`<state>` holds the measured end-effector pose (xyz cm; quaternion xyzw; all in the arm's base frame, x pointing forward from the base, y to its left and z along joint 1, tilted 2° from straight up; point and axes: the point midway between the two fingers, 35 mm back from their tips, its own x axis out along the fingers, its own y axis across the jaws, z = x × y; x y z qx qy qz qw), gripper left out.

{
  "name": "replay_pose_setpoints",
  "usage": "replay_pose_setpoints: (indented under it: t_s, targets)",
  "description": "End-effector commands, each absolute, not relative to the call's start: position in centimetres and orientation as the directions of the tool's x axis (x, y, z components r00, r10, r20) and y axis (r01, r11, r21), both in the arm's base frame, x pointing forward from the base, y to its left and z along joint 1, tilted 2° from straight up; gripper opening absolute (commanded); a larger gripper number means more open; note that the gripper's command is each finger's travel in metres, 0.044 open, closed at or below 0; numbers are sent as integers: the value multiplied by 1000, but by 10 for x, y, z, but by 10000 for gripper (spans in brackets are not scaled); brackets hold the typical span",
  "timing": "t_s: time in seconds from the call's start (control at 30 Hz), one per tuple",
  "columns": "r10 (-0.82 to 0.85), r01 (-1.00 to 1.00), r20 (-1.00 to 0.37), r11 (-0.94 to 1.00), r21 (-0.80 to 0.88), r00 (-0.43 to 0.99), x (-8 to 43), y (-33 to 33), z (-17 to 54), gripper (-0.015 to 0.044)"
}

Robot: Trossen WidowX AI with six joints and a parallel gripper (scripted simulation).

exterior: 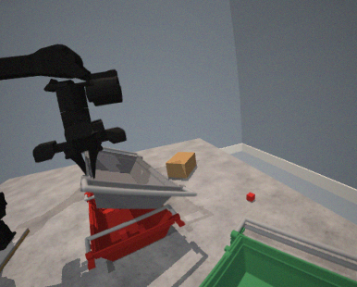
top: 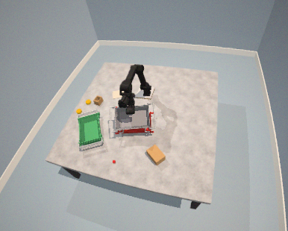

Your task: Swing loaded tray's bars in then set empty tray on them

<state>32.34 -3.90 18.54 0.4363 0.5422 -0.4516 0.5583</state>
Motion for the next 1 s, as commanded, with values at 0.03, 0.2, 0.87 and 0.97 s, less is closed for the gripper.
replay_pose_setpoints:
  t_s: [0.03,0.2,0.87,0.97]
  targets:
    - [-31,979,-999,201,29,36,325,-39,187,0]
    - [-31,981,-999,194,28,34,325,-39,180,0]
    - [-30,984,-999,177,23,29,318,-40,164,0]
    - [-30,984,-999,174,23,28,316,-40,161,0]
